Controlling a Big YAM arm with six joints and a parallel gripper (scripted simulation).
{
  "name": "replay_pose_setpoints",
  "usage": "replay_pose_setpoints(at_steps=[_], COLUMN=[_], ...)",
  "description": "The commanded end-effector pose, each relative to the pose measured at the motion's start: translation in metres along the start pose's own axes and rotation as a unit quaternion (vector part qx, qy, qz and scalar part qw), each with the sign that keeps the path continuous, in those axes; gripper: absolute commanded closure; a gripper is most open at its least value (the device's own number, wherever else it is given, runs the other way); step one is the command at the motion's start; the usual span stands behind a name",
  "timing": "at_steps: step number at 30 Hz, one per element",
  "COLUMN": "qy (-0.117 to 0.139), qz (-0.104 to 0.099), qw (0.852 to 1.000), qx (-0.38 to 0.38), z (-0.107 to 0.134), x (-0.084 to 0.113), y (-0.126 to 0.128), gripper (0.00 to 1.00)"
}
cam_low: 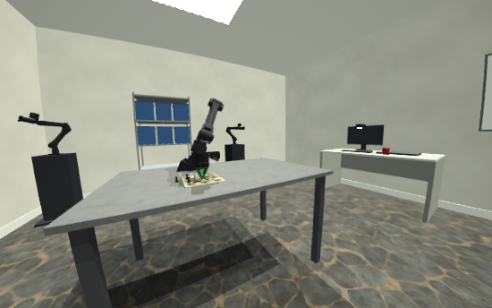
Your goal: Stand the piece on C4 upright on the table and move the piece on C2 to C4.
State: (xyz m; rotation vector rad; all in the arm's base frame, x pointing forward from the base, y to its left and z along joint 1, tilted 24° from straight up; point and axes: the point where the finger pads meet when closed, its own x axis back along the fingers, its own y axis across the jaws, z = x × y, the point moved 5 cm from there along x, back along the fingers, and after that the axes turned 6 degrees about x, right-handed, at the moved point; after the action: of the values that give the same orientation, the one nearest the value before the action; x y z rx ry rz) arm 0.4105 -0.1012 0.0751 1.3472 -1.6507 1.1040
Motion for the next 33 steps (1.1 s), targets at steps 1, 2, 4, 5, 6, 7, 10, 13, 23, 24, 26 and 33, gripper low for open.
replay_pose_setpoints(at_steps=[1, 2, 4, 5, 6, 7, 10, 13, 23, 24, 26, 33], qy=[0.006, 0.006, 0.006, 0.005, 0.005, 0.005, 0.005, 0.005, 0.005, 0.005, 0.005, 0.005], qz=[0.018, 0.018, 0.017, 0.017, 0.017, 0.017, 0.015, 0.015, 0.015, 0.015, 0.015, 0.015], qw=[1.0, 1.0, 1.0, 1.0, 1.0, 1.0, 1.0, 1.0, 1.0, 1.0, 1.0, 1.0], qx=[0.007, 0.007, 0.008, 0.009, 0.011, 0.012, 0.014, 0.013, 0.014, 0.014, 0.014, 0.014], z=[-0.0049, -0.0049, -0.0055, -0.0061, -0.0068, -0.0075, -0.0081, -0.0069, -0.0071, -0.0071, -0.0071, -0.0071], x=[0.0095, 0.0095, 0.0093, 0.0091, 0.0089, 0.0086, 0.008, 0.0078, 0.0079, 0.0079, 0.0079, 0.0079], y=[-0.0044, -0.0044, -0.0043, -0.0041, -0.0039, -0.0037, -0.0024, -0.0019, -0.002, -0.002, -0.002, -0.002], gripper=[1.0, 1.0, 1.0, 1.0, 1.0, 1.0, 1.0, 1.0, 1.0, 1.0, 1.0, 1.0])
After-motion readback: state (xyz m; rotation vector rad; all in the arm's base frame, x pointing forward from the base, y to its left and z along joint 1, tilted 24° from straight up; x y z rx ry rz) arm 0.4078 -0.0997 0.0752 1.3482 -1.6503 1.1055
